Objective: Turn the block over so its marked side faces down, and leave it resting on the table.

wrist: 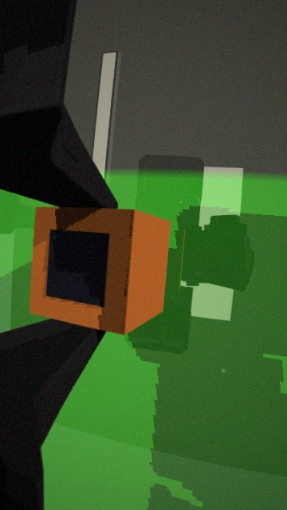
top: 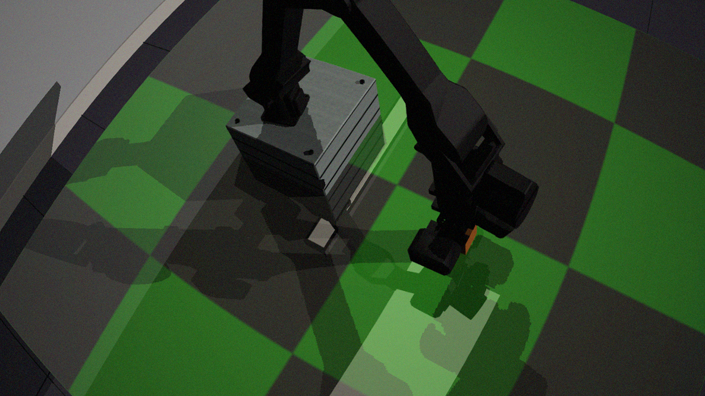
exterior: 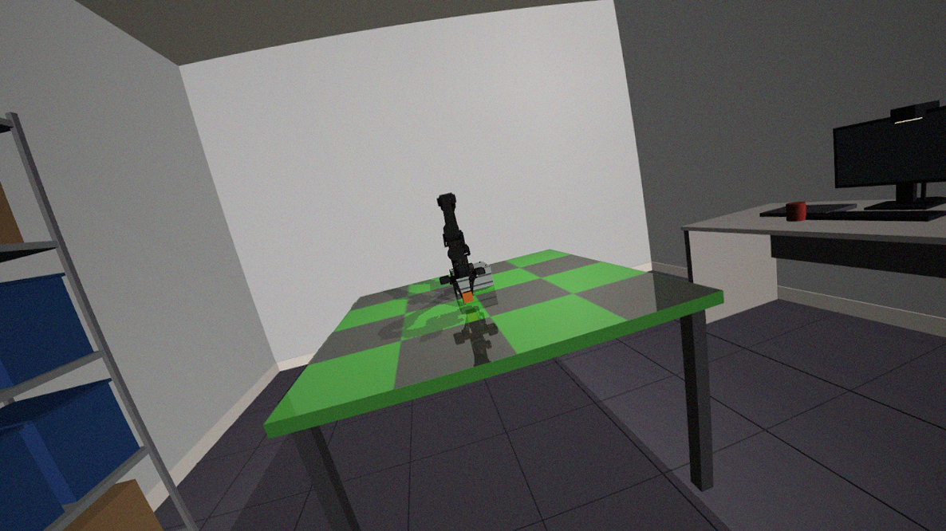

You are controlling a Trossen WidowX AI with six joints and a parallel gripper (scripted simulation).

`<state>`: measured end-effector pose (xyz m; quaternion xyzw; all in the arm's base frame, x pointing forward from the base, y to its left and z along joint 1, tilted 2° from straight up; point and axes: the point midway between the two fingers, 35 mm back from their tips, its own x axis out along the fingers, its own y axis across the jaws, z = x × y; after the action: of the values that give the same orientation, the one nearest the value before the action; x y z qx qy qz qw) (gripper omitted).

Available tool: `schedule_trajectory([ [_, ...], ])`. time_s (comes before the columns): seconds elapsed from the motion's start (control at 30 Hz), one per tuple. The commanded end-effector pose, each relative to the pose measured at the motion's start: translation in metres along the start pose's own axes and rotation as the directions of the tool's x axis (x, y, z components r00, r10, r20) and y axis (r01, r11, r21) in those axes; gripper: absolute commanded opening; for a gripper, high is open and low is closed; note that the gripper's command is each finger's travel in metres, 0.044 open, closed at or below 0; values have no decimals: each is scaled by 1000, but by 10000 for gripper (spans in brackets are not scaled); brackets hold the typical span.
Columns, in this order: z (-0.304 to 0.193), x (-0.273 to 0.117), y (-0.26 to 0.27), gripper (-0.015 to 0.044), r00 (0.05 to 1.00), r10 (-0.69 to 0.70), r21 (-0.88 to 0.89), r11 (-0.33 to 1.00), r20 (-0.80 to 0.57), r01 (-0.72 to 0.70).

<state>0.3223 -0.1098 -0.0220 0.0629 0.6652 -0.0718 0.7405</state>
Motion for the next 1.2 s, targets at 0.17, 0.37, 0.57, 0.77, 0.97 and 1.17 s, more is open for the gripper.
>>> schedule_trajectory([
  [0.17,0,3,0,0,990,3,1,1000,141,-4],
  [0.37,-2,4,0,0,972,3,1,1000,236,-3],
  [0.57,-5,2,0,0,944,2,-2,1000,330,-1],
  [0.77,-7,0,1,0,918,1,-4,1000,397,1],
  [0.97,-4,9,0,0,899,1,-2,1000,438,0],
  [1.17,1,22,-2,0,862,1,1,1000,507,-2],
])
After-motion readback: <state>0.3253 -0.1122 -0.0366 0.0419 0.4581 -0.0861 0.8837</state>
